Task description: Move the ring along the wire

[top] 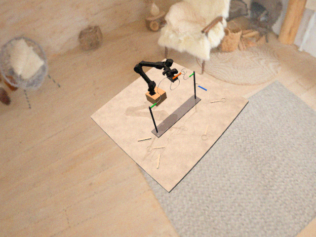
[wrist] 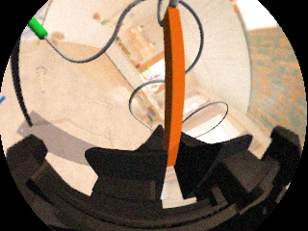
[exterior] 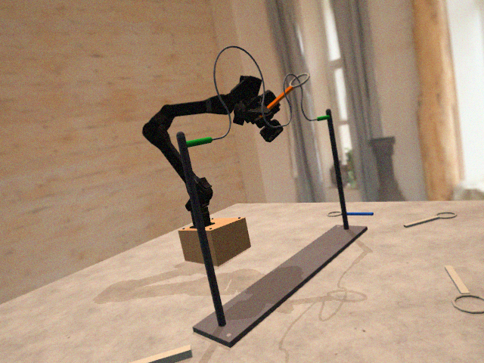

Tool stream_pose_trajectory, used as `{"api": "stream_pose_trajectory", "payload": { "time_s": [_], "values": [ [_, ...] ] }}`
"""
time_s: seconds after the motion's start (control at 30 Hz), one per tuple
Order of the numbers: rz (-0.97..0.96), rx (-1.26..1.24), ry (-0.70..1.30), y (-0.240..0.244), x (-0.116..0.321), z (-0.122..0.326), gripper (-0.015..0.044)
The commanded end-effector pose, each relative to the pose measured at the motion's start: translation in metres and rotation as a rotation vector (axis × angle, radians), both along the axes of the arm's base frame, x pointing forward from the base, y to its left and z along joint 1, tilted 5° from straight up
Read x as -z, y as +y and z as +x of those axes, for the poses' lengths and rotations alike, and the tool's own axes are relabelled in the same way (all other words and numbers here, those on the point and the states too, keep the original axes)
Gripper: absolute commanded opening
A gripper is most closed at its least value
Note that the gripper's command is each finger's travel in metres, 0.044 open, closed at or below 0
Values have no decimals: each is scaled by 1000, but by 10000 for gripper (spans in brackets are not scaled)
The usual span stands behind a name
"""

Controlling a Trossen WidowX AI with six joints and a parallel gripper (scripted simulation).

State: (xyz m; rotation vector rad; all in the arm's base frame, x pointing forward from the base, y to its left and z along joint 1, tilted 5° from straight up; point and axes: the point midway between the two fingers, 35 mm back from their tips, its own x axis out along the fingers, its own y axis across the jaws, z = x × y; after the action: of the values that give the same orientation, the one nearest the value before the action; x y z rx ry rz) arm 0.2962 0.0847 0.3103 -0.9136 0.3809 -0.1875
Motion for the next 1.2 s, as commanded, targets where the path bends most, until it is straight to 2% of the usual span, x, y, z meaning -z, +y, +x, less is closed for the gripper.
{"api": "stream_pose_trajectory", "payload": {
  "time_s": [0.0, 1.17],
  "values": [
    [-98, 3, -14, -6, -5, 0, -150],
    [-870, -22, -125, -18, -58, 3, -150]
  ]
}}
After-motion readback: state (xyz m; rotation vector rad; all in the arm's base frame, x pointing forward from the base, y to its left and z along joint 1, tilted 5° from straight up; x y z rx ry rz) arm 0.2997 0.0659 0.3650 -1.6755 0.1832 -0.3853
